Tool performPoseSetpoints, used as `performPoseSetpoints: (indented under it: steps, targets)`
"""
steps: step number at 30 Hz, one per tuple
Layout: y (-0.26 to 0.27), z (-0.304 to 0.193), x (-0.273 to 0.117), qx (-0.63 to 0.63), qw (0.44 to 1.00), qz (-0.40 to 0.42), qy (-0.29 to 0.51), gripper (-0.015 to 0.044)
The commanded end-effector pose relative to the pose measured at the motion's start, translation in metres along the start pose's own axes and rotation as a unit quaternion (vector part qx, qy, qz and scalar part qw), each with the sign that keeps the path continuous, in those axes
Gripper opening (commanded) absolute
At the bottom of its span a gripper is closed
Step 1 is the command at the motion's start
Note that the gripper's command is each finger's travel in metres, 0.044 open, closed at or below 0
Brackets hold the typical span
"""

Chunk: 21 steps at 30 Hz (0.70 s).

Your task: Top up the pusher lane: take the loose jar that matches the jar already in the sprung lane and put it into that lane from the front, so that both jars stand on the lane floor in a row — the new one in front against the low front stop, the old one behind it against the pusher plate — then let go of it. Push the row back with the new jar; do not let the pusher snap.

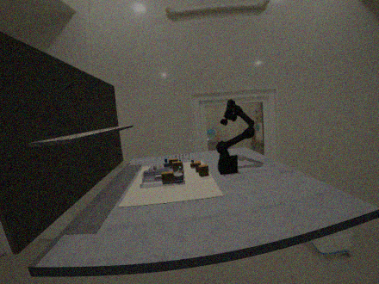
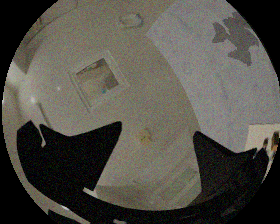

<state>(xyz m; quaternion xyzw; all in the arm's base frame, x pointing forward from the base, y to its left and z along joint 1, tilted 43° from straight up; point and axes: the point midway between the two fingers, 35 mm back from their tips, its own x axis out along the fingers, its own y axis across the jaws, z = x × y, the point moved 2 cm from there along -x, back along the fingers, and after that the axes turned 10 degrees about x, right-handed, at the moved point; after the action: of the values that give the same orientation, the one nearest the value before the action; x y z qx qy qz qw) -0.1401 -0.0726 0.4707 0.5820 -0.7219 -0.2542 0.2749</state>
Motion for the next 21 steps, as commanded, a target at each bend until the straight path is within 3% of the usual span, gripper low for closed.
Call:
performPoseSetpoints:
  steps: [1,11,16,21]
  targets:
    - [-0.001,-0.001,0.000,-0.005,1.000,-0.002,0.001,0.0426]
    - [-0.105,-0.076,0.025,-0.286,0.950,-0.104,0.067,0.0440]
    - [-0.185,-0.110,0.028,-0.456,0.866,-0.172,0.116,0.0440]
    - [-0.266,-0.125,0.017,-0.607,0.742,-0.230,0.167,0.0440]
